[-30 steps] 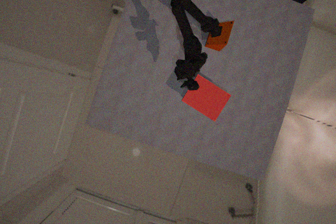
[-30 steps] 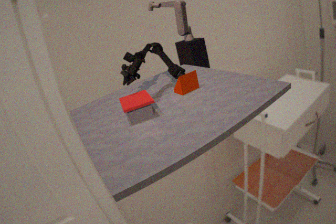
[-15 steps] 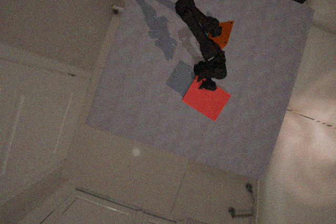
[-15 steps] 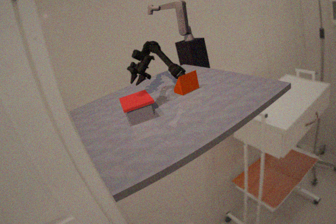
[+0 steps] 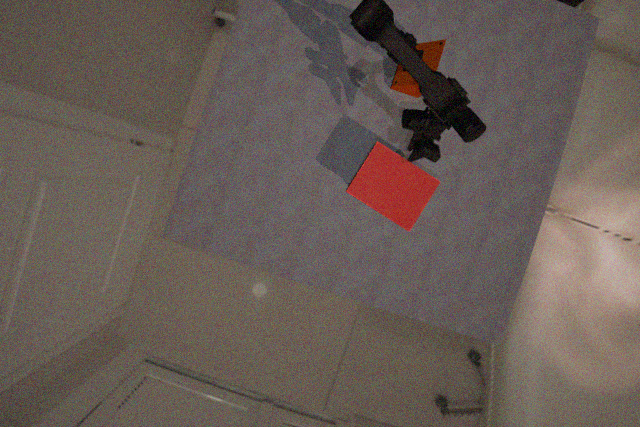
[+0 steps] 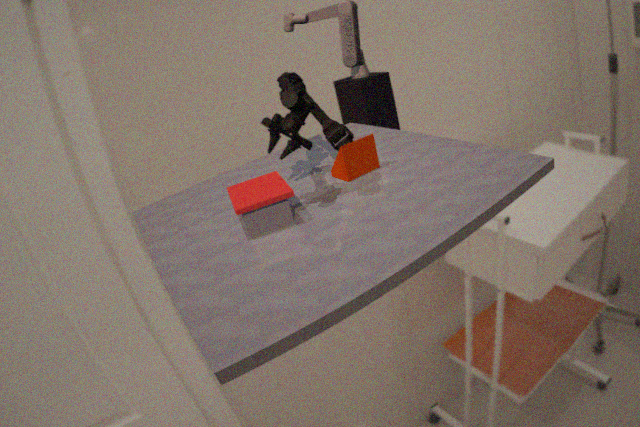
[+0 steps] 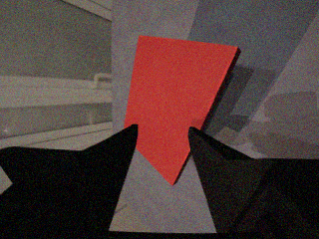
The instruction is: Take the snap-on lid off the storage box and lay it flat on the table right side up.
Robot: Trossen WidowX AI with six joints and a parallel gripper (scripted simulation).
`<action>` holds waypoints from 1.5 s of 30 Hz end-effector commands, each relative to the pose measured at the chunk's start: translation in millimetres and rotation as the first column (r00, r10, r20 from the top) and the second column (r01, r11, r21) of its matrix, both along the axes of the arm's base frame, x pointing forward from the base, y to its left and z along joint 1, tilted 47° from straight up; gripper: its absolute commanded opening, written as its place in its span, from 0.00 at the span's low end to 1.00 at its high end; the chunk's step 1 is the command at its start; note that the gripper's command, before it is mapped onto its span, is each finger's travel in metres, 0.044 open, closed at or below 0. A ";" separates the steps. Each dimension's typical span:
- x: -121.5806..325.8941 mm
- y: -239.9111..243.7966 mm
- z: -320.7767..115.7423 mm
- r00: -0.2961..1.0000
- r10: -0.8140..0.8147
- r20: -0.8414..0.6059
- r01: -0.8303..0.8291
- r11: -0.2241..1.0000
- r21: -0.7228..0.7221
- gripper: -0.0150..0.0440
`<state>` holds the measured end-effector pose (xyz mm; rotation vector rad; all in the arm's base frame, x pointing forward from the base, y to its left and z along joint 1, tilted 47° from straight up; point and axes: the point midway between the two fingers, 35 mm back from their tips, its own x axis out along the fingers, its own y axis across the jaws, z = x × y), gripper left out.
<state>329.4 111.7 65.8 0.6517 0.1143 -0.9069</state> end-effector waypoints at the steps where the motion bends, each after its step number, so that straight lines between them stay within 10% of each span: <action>1: -29.8 32.3 -24.5 0.982 -0.030 0.189 0.011 0.995 0.101 0.65; 45: -18.2 -17.6 -73.1 0.983 -0.036 0.178 0.017 0.994 0.110 0.65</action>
